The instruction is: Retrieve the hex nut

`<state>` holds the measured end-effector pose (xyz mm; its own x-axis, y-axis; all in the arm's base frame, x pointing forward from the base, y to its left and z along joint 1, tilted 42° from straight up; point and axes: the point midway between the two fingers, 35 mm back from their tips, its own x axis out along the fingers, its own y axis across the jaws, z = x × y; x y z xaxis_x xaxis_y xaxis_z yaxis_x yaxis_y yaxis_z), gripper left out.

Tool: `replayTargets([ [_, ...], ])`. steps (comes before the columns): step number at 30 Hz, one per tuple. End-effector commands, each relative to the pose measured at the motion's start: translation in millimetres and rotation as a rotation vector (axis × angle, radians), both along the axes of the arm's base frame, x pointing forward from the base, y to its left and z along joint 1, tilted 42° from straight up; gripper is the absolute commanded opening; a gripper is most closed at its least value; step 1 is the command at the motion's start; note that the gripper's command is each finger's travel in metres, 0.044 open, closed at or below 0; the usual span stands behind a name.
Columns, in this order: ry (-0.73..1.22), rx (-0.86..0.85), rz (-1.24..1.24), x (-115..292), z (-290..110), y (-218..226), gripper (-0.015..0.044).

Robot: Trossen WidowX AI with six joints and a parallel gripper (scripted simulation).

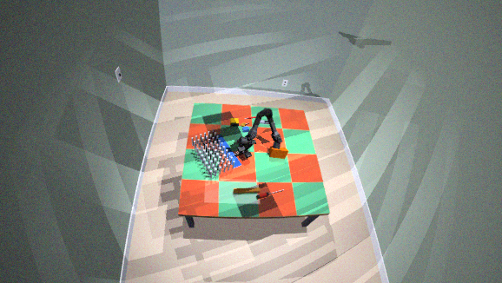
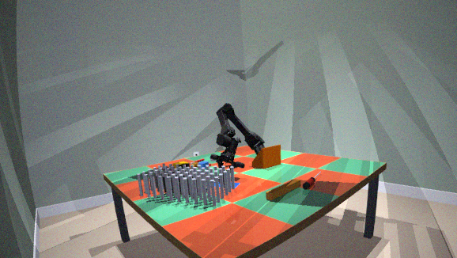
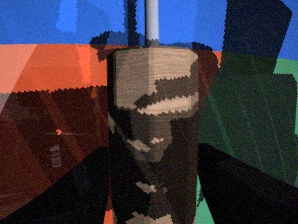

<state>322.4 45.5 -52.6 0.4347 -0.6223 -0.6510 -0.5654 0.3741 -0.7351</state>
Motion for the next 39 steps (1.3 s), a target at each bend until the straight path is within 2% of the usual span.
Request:
replayTargets([
  [1, 0.002, 0.001, 0.005, -1.9, 1.7, -0.9, 0.0],
  [39, 0.004, 0.0, 0.004, -20.2, 9.7, -12.1, 0.0],
])
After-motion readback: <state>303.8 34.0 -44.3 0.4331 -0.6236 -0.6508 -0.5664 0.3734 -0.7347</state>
